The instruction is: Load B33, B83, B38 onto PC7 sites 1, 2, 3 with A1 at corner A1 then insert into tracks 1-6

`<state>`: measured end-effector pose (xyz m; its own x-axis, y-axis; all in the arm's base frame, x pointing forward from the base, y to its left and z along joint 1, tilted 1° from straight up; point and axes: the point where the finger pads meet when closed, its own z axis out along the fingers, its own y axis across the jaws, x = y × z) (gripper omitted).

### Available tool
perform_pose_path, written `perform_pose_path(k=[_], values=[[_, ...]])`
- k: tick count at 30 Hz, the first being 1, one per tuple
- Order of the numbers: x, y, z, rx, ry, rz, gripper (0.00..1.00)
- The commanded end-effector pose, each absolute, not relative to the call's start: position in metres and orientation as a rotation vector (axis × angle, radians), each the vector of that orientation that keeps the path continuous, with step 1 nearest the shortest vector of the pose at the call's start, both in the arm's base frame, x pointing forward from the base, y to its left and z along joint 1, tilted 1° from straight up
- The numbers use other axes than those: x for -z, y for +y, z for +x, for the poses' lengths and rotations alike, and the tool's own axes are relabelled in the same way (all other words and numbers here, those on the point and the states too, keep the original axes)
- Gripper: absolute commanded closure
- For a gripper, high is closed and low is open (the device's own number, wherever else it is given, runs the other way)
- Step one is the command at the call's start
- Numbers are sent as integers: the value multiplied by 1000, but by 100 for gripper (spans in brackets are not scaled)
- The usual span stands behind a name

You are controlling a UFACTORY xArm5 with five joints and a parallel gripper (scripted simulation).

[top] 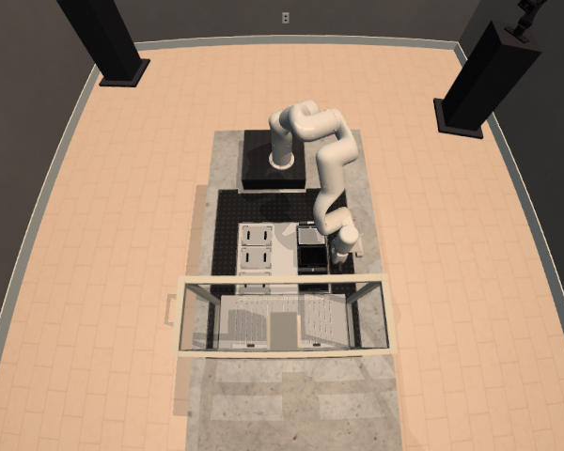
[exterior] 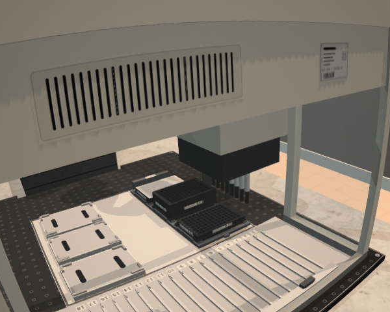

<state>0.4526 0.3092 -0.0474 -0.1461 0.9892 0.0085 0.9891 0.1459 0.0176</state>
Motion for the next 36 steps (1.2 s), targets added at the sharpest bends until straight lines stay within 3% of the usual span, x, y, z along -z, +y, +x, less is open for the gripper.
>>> perform_pose_path(k=[1,36], values=[[41,310,454,-39,2381,2055,0],[-10,309,453,-39,2381,2055,0]])
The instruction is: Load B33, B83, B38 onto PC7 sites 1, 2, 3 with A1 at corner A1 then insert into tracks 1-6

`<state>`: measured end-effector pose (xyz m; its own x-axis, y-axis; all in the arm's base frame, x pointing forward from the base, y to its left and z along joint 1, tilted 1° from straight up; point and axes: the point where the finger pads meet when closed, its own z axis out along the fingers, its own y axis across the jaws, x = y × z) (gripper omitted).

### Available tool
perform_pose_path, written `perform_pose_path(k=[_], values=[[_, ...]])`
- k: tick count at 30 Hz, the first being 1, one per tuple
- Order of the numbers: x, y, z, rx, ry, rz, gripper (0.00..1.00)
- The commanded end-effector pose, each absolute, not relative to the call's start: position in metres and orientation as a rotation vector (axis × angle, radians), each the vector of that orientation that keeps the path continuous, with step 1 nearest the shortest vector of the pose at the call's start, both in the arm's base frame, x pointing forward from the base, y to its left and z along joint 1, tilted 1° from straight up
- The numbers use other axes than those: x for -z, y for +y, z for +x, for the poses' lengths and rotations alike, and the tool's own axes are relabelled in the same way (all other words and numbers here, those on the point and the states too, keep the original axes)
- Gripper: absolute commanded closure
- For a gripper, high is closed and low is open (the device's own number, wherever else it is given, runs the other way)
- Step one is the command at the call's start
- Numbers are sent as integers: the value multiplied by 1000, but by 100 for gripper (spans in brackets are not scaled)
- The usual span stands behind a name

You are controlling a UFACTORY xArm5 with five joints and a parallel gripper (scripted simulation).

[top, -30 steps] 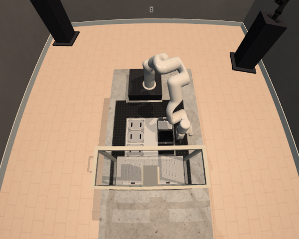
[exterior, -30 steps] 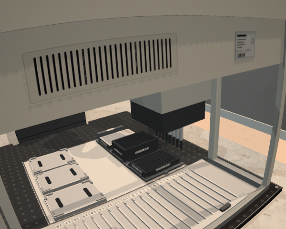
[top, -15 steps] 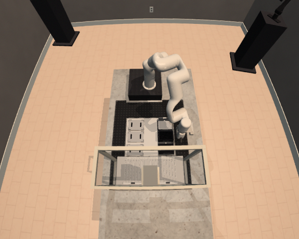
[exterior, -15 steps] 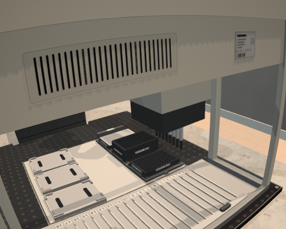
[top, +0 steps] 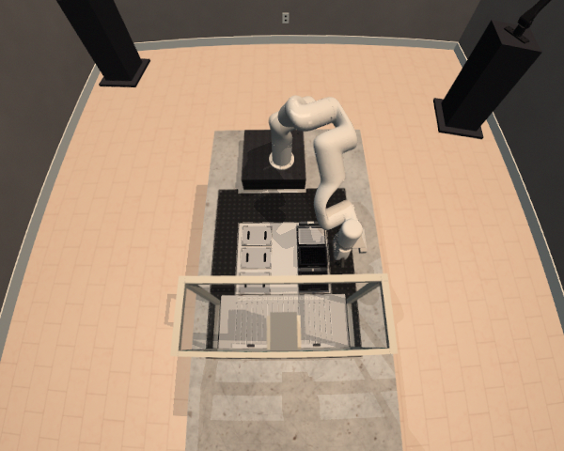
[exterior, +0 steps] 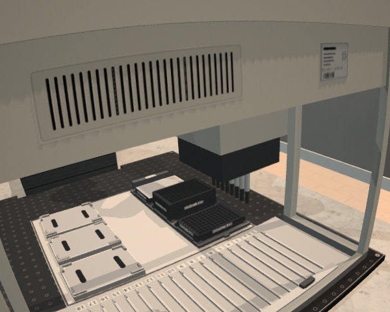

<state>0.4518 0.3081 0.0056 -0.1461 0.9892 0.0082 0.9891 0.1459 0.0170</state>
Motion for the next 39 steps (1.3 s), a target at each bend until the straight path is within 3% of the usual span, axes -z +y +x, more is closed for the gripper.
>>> perform_pose_path(k=[1,39], values=[[-10,309,453,-39,2381,2055,0],[-60,308,452,-39,2381,2055,0]])
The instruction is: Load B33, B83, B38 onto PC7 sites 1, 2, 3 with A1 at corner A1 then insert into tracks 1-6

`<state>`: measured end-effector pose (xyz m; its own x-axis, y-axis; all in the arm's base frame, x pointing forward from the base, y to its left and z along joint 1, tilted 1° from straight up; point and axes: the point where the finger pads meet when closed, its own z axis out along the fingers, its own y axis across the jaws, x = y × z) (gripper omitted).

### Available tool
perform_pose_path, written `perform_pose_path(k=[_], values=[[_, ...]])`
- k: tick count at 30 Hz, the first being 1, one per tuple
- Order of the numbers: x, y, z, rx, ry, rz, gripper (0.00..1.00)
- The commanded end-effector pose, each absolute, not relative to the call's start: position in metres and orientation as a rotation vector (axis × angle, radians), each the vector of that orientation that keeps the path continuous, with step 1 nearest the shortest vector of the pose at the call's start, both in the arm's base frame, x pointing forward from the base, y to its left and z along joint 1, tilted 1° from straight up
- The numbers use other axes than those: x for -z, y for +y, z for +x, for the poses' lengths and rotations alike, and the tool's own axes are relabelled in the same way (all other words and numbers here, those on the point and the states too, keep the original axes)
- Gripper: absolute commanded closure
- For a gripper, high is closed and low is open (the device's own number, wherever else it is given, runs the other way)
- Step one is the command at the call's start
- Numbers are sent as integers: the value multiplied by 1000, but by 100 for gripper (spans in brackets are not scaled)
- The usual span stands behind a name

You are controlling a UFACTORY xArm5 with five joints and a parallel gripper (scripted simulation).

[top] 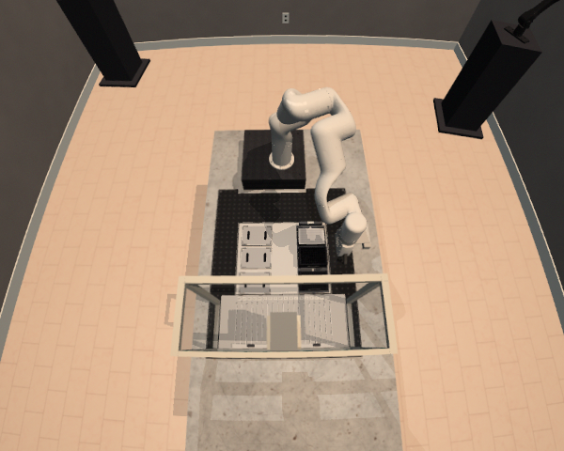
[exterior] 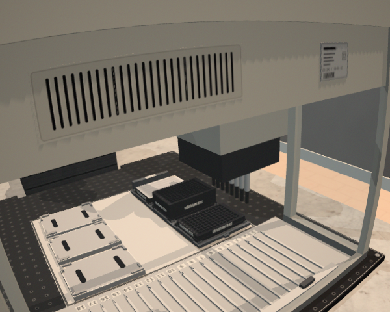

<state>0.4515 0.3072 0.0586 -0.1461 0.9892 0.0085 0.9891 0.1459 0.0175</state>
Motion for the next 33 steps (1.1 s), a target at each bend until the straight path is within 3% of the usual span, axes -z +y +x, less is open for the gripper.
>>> perform_pose_path(k=[1,3,4,33], values=[[-60,308,452,-39,2381,2055,0],[-60,308,452,-39,2381,2055,0],[-60,305,448,-39,2347,2095,19],[-57,230,348,-32,1302,2874,19]])
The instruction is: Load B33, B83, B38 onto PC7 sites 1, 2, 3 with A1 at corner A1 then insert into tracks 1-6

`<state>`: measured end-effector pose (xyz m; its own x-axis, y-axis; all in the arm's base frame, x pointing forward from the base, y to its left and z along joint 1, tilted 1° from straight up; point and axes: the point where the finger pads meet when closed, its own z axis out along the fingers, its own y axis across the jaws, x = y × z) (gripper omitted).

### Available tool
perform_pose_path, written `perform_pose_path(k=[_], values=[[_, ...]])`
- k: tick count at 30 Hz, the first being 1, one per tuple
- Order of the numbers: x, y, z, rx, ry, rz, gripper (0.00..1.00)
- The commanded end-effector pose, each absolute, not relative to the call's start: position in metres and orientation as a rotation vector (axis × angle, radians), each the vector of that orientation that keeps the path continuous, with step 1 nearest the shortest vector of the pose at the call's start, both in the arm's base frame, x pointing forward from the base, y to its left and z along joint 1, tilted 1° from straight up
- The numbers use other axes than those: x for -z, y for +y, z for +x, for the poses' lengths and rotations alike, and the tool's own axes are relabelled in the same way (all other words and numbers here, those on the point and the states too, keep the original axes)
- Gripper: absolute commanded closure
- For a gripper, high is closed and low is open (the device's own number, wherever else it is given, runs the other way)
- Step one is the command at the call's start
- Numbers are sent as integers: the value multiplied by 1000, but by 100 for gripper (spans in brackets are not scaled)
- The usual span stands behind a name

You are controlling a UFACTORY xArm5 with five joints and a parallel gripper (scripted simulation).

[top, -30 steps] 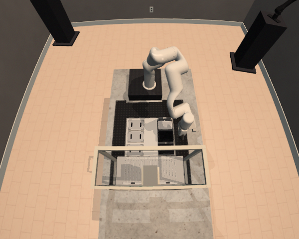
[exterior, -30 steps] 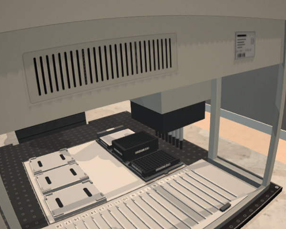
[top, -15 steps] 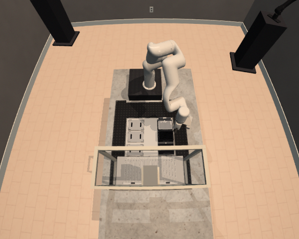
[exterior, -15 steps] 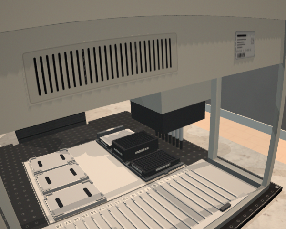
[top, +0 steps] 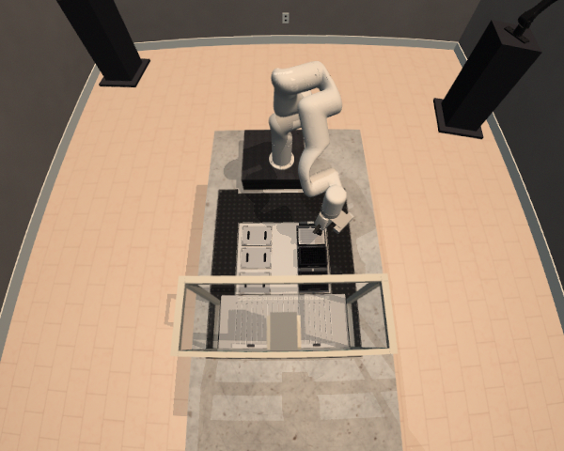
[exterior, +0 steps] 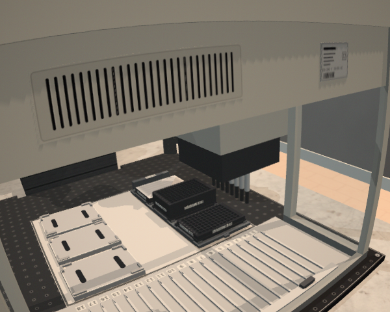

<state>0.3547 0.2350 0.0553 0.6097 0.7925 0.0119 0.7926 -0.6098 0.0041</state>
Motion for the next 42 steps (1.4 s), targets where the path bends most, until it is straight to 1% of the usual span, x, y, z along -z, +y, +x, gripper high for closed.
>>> perform_pose_path(k=[1,13,15,20,23,36,42], values=[[-57,227,344,32,-1243,-2870,19],[-56,191,296,26,-647,-3056,19],[-56,191,296,26,-647,-3056,19],[-55,177,277,24,-391,-3098,19],[-55,177,277,22,-235,-3113,19],[-55,177,277,22,-229,-3113,19],[-45,177,277,22,-229,-3113,19]])
